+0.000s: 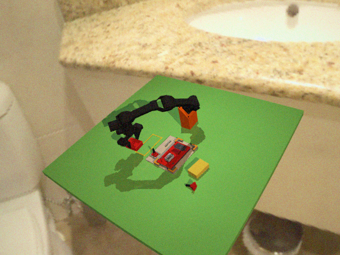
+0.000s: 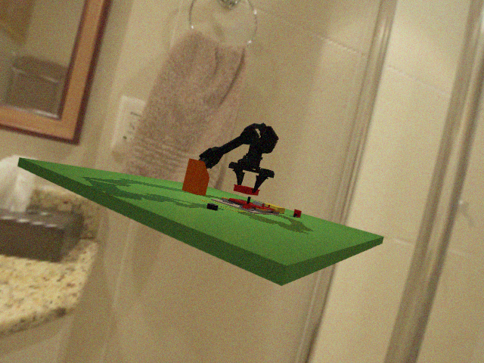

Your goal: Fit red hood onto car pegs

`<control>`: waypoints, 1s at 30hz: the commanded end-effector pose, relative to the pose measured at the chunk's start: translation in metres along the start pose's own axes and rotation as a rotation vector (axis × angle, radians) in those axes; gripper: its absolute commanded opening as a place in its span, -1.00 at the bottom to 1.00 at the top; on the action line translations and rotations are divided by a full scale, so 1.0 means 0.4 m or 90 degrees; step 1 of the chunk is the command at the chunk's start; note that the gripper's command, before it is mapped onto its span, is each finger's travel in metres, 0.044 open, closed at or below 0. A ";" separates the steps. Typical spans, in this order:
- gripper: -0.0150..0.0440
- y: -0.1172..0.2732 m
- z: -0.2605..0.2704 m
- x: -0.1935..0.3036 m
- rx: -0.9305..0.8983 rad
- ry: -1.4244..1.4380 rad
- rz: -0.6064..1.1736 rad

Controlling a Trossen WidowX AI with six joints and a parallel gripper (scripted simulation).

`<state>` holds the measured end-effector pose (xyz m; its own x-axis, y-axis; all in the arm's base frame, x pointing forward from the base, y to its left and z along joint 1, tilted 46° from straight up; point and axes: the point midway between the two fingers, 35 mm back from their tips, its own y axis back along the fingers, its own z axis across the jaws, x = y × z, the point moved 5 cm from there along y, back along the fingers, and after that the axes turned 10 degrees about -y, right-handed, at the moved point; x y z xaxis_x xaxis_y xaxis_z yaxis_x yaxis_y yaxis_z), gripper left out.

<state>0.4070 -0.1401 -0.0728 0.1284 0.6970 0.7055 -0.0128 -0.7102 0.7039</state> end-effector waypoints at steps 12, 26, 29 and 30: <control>-0.49 0.036 0.001 0.045 -0.002 0.068 -0.002; -0.49 0.049 -0.014 0.182 -0.002 0.278 -0.006; -0.49 0.050 -0.021 0.208 -0.002 0.321 -0.004; -0.49 0.050 -0.023 0.217 -0.002 0.336 -0.003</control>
<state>0.4099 -0.1033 -0.0076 -0.3094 0.6796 0.6651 -0.0142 -0.7027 0.7113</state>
